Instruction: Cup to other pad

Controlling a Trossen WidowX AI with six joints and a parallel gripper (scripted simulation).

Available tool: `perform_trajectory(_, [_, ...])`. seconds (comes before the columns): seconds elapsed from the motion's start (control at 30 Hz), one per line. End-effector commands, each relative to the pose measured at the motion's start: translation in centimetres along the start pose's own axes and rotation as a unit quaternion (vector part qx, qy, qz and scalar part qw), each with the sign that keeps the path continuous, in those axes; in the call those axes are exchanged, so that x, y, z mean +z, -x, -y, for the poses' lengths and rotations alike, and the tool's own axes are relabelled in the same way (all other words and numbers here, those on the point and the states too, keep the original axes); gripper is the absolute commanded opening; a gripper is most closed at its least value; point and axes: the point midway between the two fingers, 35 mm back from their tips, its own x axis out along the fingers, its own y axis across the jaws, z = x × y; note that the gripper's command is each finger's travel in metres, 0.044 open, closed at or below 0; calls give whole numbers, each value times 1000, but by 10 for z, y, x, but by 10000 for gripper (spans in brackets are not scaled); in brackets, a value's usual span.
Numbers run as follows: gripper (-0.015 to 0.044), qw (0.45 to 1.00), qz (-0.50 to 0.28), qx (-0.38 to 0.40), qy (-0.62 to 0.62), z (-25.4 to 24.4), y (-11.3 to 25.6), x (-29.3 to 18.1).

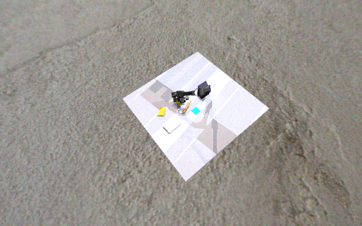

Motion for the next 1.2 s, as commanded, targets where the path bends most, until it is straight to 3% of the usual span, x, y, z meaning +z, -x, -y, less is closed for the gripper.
perform_trajectory(0.0, [0, 1000, 0, -5, 1, 2, 14, 0])
perform_trajectory(0.33, [0, 1000, 1, -4, 0, -3, 57, -2])
perform_trajectory(1.17, [0, 1000, 3, 0, -3, -4, 54, -2])
